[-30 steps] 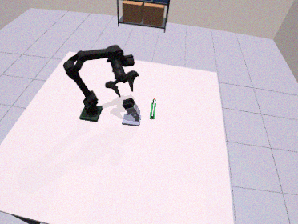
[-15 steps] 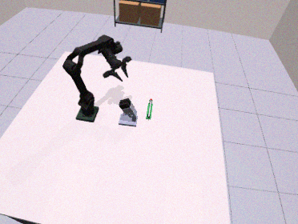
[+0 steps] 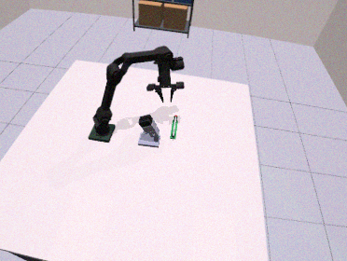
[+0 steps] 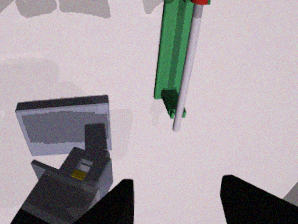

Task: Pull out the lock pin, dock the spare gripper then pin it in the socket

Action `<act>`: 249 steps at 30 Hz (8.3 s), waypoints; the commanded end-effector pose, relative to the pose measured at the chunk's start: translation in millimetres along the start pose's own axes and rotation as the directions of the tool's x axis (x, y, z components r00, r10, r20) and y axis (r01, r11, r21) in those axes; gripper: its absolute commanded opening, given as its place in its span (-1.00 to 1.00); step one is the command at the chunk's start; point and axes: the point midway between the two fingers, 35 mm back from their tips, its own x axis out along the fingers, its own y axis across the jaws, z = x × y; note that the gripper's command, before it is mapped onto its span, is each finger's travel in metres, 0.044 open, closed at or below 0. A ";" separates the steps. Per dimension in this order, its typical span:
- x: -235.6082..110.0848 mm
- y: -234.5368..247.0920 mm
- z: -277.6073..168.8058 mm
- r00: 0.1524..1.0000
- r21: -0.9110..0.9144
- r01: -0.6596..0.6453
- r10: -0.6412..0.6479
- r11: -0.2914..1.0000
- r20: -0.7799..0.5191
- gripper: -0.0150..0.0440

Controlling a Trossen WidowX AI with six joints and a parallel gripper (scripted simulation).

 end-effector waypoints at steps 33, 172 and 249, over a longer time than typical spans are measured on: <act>123.8 -38.0 13.6 0.967 -0.004 -0.187 0.185 0.982 0.174 0.12; 71.2 58.7 15.7 0.964 -0.017 -0.201 0.200 0.980 0.175 -0.49; 125.5 69.2 7.7 0.963 -0.016 -0.198 0.197 0.980 0.181 -0.49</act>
